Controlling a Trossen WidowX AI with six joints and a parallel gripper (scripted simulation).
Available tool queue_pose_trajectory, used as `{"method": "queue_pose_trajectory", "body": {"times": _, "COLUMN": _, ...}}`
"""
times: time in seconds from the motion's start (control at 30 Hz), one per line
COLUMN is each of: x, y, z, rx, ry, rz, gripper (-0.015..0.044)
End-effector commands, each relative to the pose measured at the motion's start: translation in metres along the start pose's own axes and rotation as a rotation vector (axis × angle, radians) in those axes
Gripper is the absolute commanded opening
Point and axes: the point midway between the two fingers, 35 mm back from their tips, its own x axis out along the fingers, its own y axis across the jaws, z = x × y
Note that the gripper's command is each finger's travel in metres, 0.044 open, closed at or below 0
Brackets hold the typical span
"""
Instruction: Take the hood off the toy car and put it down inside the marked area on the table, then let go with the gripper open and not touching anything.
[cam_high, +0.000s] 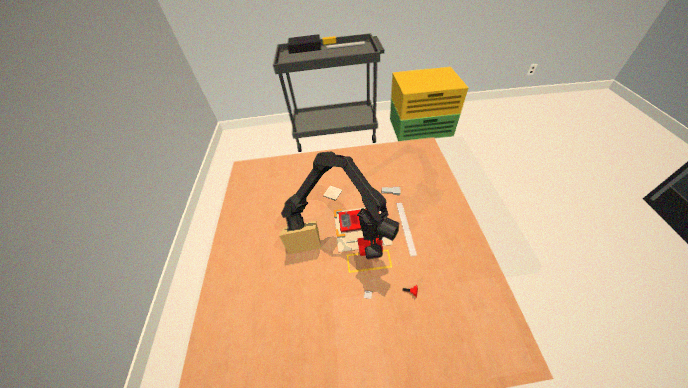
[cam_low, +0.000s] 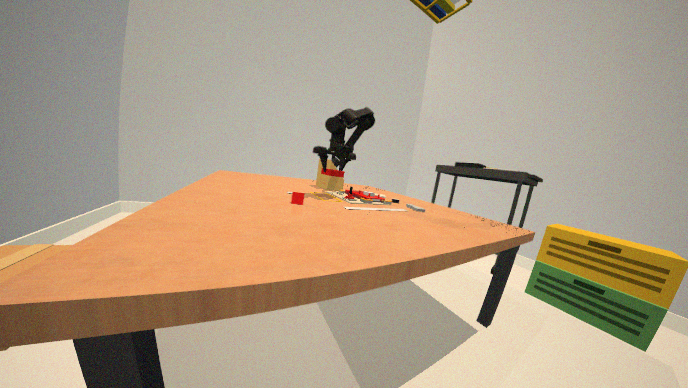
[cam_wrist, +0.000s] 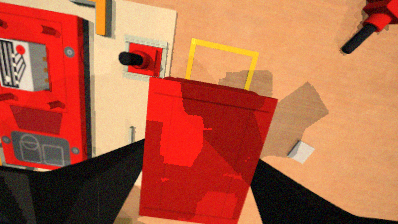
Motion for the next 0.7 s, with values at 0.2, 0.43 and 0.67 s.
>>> {"method": "queue_pose_trajectory", "body": {"times": 0.2, "x": 0.0006, "y": -0.0165, "z": -0.0071, "rx": -0.005, "ry": 0.0, "rz": 0.001, "gripper": 0.0}}
{"method": "queue_pose_trajectory", "body": {"times": 0.43, "x": 0.0049, "y": -0.0167, "z": -0.0067, "rx": -0.005, "ry": 0.0, "rz": 0.0, "gripper": 0.0}}
{"method": "queue_pose_trajectory", "body": {"times": 0.67, "x": 0.0093, "y": -0.0168, "z": -0.0063, "rx": -0.005, "ry": 0.0, "rz": 0.0, "gripper": 0.0}}
